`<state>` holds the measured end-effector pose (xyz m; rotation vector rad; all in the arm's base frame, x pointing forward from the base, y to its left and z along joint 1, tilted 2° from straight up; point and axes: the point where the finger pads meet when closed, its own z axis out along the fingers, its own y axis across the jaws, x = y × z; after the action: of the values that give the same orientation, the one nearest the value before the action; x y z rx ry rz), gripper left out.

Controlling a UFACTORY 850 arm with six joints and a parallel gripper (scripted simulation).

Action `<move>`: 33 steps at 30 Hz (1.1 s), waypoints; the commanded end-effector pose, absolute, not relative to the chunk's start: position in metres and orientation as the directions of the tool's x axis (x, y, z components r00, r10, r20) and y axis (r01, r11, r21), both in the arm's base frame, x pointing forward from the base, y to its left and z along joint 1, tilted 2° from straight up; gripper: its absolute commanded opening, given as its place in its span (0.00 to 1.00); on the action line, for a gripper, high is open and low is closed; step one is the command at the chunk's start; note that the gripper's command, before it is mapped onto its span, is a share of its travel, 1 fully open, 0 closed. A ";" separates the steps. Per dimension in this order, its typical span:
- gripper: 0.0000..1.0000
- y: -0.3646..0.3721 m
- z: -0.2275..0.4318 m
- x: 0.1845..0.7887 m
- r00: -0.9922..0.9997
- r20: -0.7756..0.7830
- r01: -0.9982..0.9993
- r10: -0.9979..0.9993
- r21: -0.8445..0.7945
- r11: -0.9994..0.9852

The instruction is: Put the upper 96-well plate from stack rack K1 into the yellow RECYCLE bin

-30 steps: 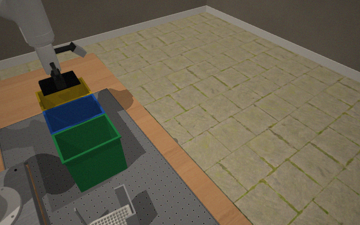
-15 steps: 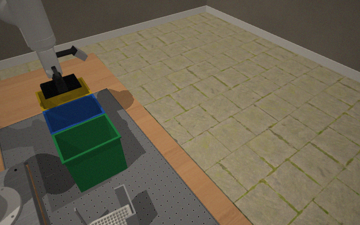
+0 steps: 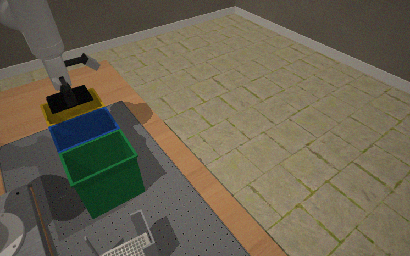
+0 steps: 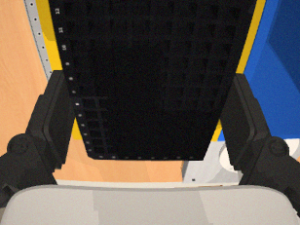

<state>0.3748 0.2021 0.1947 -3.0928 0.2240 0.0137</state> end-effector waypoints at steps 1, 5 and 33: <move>0.00 0.202 0.195 0.375 0.990 -0.010 -0.144 -0.144 -0.041 -0.989; 0.00 0.202 0.195 0.375 0.990 -0.010 -0.144 -0.144 -0.041 -0.989; 0.00 0.202 0.191 0.375 0.990 -0.010 -0.144 -0.144 -0.041 -0.989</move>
<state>0.3747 0.2021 0.1910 -3.0928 0.2240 0.0138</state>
